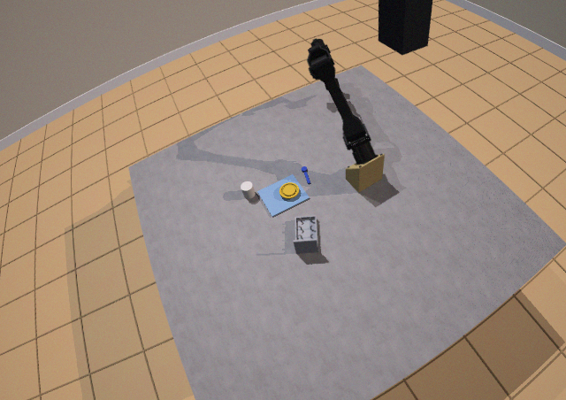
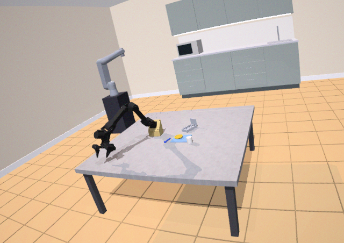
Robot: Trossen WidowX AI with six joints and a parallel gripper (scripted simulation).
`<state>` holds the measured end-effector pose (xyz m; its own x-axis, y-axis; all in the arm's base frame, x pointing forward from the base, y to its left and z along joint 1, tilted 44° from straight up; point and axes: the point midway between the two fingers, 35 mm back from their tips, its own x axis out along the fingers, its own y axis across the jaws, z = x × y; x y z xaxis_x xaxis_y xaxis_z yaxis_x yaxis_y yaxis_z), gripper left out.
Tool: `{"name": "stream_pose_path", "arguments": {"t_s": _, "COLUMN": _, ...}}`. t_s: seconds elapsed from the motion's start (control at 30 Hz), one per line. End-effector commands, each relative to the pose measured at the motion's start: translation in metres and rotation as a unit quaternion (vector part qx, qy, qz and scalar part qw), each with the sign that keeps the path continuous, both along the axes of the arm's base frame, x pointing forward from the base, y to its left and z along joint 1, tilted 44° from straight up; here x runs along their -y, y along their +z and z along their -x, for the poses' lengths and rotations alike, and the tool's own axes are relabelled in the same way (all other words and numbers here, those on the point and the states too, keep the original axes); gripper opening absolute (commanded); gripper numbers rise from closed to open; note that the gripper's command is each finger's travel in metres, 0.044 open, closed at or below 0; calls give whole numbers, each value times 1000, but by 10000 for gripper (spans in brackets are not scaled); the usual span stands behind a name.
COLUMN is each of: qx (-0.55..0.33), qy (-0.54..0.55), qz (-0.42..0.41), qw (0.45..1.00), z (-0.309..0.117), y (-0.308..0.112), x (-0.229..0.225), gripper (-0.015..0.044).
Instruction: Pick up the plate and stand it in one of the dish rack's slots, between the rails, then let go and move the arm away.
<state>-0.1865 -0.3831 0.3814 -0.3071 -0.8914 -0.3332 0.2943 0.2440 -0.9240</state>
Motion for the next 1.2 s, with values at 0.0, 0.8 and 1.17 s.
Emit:
{"name": "stream_pose_path", "arguments": {"t_s": 0.0, "qx": 0, "qy": 0, "qz": 0, "qw": 1000, "z": 0, "y": 0, "x": 0, "gripper": 400}}
{"name": "stream_pose_path", "arguments": {"t_s": 0.8, "qx": 130, "qy": 115, "qz": -38, "qw": 984, "z": -183, "y": -35, "x": 28, "gripper": 400}}
{"name": "stream_pose_path", "arguments": {"t_s": 1.17, "qx": 200, "qy": 160, "qz": -90, "qw": 962, "z": -289, "y": -68, "x": 9, "gripper": 400}}
